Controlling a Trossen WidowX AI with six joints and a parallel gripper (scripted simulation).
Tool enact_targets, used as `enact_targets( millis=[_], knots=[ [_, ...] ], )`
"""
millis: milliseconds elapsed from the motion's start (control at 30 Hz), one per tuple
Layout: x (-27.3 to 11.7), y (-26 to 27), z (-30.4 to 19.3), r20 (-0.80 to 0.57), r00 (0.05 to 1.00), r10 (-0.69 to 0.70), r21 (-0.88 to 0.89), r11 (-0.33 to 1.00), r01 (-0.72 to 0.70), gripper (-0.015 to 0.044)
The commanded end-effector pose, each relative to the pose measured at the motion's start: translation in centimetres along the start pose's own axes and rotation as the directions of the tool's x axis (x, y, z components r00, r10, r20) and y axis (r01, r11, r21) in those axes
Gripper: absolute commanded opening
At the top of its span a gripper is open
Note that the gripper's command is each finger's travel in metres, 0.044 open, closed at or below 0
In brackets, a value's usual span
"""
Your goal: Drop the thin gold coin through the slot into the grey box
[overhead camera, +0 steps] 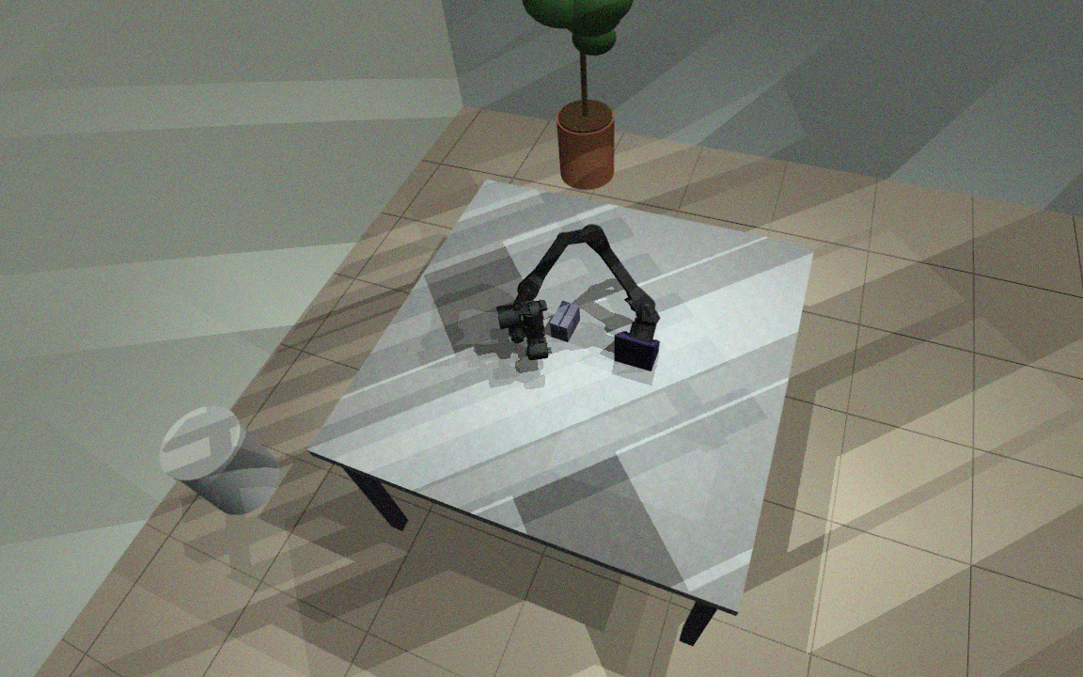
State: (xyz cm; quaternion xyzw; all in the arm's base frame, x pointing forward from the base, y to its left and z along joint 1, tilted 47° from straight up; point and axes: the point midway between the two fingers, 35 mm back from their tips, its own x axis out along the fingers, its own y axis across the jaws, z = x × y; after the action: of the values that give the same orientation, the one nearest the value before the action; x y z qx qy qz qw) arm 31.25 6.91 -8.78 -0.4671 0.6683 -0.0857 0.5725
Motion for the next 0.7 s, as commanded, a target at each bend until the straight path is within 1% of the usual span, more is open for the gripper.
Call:
enact_targets(
  millis=[0, 667],
  knots=[
    [-1.1, 0.0, 0.3, 0.010, 1.000, 0.003, 0.009, 1.000, -0.003, 0.0000],
    [-6.2, 0.0, 0.3, 0.010, 1.000, 0.006, 0.008, 1.000, -0.006, 0.0000]
  ],
)
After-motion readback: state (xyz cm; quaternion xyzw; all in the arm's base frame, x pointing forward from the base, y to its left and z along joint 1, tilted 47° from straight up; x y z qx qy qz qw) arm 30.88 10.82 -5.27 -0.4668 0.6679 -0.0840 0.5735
